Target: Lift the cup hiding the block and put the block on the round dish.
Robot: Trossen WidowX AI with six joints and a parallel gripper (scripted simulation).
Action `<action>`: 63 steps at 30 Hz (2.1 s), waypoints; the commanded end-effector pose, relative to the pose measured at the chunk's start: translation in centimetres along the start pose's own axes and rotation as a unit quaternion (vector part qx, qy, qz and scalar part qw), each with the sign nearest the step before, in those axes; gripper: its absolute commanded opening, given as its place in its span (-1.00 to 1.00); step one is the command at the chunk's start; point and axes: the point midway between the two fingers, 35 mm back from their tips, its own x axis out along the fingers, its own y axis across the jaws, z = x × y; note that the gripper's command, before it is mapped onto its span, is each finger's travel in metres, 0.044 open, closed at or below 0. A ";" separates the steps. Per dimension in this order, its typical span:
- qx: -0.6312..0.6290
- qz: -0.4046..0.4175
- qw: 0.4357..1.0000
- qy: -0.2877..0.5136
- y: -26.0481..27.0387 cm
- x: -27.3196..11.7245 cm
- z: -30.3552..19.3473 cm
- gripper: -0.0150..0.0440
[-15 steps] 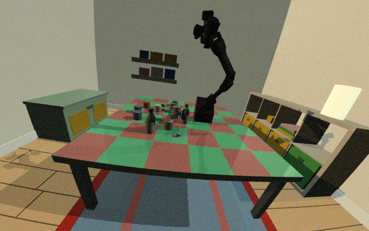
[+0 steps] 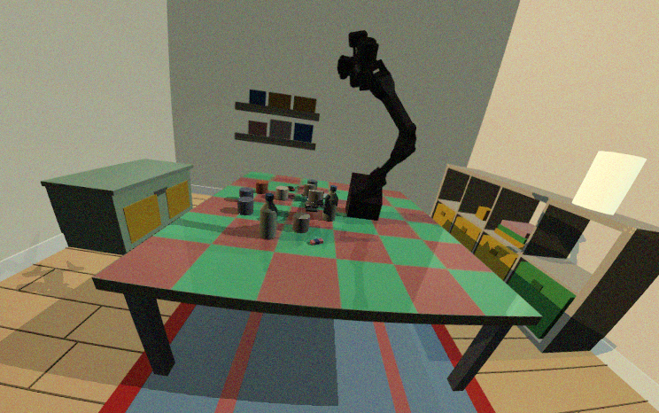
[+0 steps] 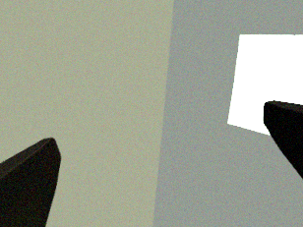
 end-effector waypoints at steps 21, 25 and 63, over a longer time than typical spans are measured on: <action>-0.021 0.246 0.951 -0.183 17.7 5.3 7.5 1.00; -0.012 0.292 0.933 -0.209 20.9 5.2 8.3 1.00; 0.220 0.665 0.631 -0.334 41.2 -5.6 11.1 1.00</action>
